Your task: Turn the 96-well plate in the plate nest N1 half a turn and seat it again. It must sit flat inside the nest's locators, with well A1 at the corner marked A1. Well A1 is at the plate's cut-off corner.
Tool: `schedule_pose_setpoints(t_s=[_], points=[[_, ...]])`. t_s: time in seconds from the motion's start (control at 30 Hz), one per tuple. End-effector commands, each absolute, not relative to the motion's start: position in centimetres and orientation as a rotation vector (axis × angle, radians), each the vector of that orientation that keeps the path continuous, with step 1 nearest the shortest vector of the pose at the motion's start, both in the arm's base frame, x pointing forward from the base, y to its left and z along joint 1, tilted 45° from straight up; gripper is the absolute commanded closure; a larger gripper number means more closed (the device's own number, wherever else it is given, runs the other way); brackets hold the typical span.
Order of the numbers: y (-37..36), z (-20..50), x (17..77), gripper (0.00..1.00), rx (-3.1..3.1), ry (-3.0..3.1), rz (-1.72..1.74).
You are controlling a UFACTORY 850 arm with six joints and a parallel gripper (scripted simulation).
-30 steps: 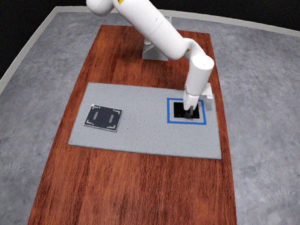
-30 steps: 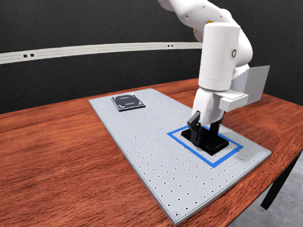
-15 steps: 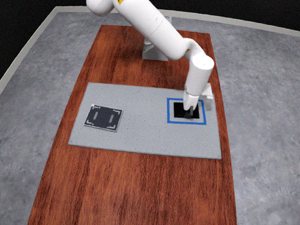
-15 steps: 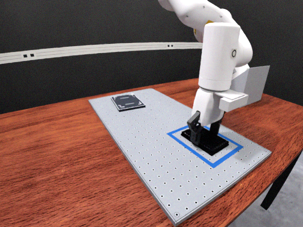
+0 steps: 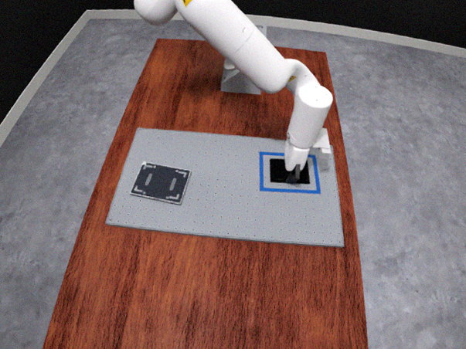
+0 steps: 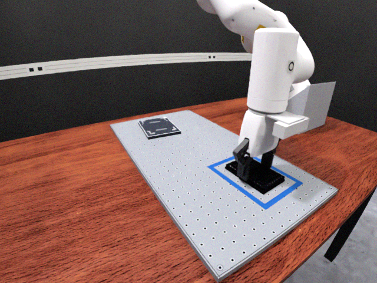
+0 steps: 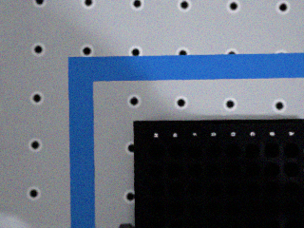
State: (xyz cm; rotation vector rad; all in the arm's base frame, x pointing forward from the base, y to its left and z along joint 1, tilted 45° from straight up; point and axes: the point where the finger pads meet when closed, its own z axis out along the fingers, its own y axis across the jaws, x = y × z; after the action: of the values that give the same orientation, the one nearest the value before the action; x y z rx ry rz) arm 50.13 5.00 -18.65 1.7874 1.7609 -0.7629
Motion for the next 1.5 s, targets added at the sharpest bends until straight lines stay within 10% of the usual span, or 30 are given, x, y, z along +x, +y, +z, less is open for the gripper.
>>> schedule_pose_setpoints(t_s=[0.0,1.47], points=[[5.4,-18.3,50.2,0.00,1.788,1.761,-0.760],[11.4,-12.3,50.6,0.00,1.788,1.761,-0.760]])
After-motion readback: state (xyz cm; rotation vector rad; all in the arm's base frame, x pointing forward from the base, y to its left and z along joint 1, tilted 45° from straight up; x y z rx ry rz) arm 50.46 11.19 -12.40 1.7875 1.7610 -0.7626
